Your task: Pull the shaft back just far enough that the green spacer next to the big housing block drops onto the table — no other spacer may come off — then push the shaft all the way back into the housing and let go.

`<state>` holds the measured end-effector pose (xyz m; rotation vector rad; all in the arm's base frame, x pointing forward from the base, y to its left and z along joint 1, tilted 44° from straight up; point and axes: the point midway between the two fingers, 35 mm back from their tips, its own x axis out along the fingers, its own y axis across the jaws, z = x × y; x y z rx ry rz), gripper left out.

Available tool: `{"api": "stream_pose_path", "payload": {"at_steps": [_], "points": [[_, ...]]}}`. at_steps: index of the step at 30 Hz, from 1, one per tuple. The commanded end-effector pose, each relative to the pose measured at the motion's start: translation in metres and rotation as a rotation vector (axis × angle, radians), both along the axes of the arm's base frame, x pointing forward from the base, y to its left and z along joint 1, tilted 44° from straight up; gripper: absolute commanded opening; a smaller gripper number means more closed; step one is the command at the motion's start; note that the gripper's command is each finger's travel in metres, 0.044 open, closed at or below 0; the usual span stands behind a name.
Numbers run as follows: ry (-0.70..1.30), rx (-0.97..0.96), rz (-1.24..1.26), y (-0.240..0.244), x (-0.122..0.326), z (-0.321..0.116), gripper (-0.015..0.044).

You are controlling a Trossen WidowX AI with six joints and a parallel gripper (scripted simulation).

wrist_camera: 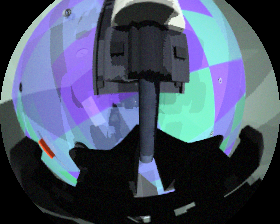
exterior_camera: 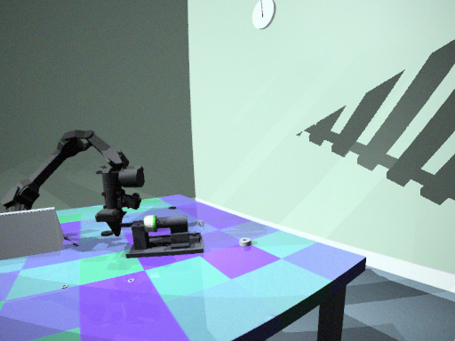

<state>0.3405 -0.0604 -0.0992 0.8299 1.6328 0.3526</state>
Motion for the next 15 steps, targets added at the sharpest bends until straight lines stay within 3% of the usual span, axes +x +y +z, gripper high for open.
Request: {"api": "stream_pose_path", "payload": {"at_steps": [1, 15], "points": [[-0.002, 0.001, 0.002, 0.0004, -0.0010, 0.0003, 0.0000], [-0.002, 0.001, 0.002, 0.0008, -0.0026, 0.0007, 0.0000]]}}
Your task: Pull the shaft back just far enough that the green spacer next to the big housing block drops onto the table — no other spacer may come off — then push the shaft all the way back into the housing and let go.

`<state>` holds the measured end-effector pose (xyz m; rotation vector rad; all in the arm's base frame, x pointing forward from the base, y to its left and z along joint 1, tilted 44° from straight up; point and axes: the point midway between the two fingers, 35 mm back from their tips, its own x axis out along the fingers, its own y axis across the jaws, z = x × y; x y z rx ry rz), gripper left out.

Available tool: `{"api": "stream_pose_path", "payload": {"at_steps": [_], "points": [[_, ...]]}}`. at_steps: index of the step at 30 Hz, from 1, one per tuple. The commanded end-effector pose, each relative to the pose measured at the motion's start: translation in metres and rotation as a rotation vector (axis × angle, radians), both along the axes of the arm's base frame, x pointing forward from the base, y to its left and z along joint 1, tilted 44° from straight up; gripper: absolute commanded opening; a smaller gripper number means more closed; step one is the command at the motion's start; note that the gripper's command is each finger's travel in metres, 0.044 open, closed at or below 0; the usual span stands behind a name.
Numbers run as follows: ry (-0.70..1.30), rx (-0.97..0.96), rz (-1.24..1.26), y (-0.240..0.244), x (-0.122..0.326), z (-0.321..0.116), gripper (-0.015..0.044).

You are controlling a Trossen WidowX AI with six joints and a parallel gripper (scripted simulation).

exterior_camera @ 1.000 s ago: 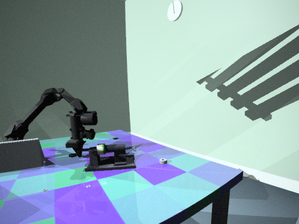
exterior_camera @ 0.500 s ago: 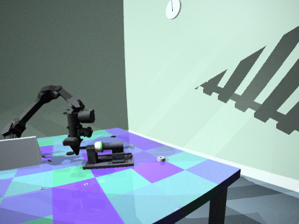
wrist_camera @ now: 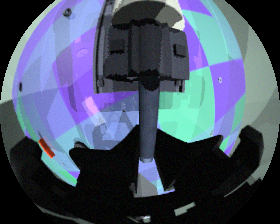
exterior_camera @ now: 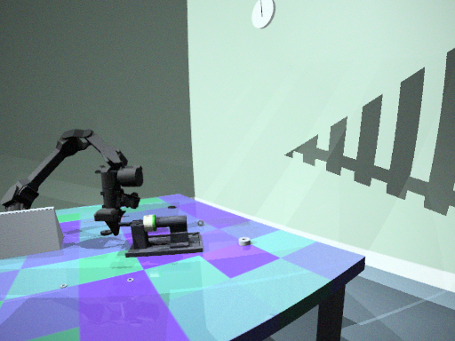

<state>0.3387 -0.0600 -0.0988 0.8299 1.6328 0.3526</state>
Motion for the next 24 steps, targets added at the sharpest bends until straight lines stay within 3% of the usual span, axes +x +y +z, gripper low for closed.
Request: {"api": "stream_pose_path", "payload": {"at_steps": [1, 24], "points": [[-0.002, 0.001, 0.002, 0.0004, -0.0010, 0.0003, 0.0000], [-0.001, 0.001, 0.002, 0.0010, -0.0037, 0.0009, 0.0000]]}}
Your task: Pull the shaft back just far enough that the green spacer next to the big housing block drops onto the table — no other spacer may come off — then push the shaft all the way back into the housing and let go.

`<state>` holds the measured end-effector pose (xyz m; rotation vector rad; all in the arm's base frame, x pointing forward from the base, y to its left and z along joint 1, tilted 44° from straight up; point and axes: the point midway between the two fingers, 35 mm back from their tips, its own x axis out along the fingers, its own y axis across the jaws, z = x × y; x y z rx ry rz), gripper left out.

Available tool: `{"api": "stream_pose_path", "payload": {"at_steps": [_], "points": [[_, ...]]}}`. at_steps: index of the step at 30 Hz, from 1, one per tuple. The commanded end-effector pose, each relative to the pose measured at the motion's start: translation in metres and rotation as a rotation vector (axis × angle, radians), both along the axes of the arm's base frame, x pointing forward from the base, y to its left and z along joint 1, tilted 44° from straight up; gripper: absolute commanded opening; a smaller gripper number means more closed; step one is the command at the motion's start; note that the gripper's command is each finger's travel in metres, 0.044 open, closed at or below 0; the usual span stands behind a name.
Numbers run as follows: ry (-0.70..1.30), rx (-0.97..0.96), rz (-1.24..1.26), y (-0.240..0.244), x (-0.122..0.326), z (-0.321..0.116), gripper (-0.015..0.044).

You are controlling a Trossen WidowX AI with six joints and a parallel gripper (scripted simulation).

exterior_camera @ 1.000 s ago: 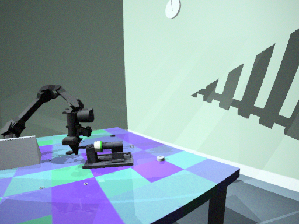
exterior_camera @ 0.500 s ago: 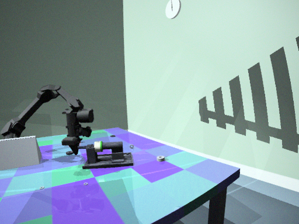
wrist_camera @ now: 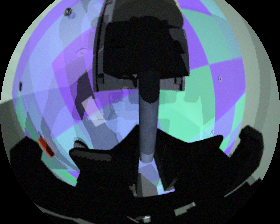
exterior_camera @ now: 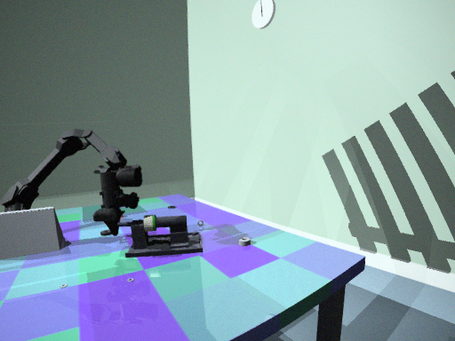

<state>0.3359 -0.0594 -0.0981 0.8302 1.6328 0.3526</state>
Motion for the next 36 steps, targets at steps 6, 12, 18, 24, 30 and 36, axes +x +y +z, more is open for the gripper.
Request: {"api": "stream_pose_path", "payload": {"at_steps": [6, 12, 18, 24, 30, 36], "points": [[-0.001, 0.001, 0.002, 0.0006, -0.0016, 0.0004, 0.0000], [-0.001, 0.001, 0.002, 0.0007, -0.0023, 0.0006, 0.0000], [-0.001, 0.001, 0.002, 0.0009, -0.0030, 0.0007, 0.0000], [-0.001, 0.001, 0.002, 0.0010, -0.0037, 0.0009, 0.0000], [-0.001, 0.001, 0.002, 0.0012, -0.0045, 0.0011, 0.0000], [-0.001, 0.001, 0.002, 0.0013, -0.0052, 0.0012, 0.0000]]}}
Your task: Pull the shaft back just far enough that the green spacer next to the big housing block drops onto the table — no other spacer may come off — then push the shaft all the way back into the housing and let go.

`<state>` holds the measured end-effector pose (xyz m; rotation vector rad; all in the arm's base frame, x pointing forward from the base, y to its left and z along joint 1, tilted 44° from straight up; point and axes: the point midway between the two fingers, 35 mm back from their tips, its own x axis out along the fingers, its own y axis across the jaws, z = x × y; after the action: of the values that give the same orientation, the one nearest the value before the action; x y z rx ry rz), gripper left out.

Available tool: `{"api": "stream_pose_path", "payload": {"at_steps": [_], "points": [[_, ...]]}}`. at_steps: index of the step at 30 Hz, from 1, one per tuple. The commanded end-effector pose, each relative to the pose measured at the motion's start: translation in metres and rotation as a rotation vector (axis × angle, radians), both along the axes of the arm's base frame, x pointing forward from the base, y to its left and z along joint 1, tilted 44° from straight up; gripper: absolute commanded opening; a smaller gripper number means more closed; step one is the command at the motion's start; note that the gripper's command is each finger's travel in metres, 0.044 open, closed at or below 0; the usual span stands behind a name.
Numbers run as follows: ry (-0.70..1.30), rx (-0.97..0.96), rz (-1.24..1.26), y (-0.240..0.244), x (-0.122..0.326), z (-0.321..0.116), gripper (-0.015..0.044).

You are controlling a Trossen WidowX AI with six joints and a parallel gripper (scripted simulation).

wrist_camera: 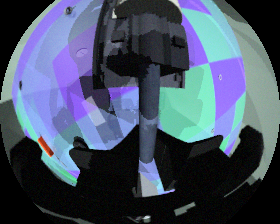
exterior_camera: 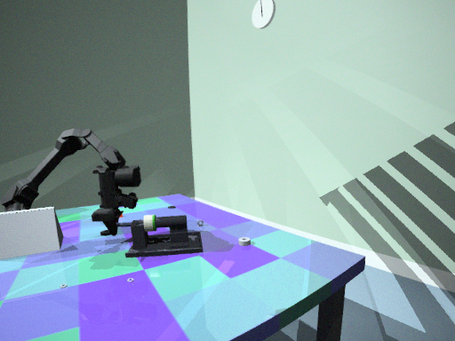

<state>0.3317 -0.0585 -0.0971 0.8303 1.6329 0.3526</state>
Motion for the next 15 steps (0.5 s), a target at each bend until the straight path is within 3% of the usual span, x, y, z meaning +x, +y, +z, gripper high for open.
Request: {"api": "stream_pose_path", "payload": {"at_steps": [1, 15], "points": [[-0.001, 0.001, 0.002, 0.0004, -0.0011, 0.0003, 0.0000], [-0.001, 0.001, 0.002, 0.0008, -0.0027, 0.0007, 0.0000]]}}
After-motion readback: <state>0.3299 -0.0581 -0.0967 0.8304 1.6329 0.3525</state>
